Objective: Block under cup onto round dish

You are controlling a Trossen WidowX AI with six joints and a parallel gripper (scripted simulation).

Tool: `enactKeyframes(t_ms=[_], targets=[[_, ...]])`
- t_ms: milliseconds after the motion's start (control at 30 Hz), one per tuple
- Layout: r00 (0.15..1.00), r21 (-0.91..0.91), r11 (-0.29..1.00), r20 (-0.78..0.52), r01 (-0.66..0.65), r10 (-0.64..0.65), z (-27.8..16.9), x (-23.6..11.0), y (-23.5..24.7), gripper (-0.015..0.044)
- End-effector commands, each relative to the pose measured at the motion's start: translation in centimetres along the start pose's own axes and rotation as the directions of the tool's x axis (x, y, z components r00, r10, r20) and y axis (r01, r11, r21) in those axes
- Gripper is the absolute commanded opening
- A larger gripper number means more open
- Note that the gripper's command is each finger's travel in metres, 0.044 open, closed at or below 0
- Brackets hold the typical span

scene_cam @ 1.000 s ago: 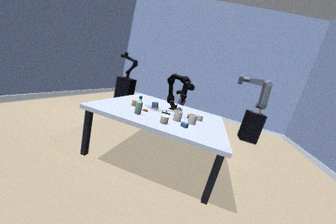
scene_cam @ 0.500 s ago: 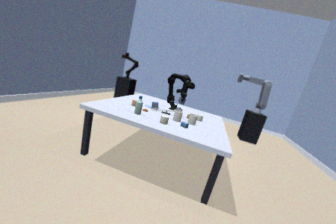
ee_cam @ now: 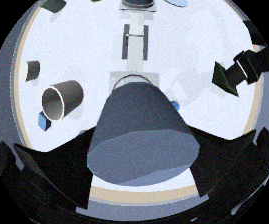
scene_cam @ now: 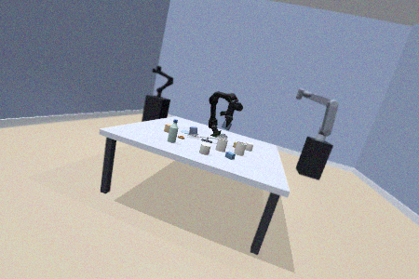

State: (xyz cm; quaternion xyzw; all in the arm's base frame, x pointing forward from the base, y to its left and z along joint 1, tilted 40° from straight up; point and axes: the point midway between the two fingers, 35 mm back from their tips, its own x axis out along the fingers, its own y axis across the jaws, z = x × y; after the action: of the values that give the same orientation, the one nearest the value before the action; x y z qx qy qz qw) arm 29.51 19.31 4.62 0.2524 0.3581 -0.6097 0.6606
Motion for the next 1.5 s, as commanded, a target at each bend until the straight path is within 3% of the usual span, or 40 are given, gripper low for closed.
enactKeyframes(t_ms=[0, 1133, 1467], targets=[[1.0, -0.002, 1.0, -0.001, -0.004, 0.004, -0.1, -0.1, 0.0, 0.0], [1.0, -0.001, 1.0, -0.001, -0.003, 0.003, -0.2, 0.0, 0.0, 0.0], [1.0, 0.018, 1.0, -0.007, 0.01, -0.01, -6.9, 4.0, -1.6, 0.0]])
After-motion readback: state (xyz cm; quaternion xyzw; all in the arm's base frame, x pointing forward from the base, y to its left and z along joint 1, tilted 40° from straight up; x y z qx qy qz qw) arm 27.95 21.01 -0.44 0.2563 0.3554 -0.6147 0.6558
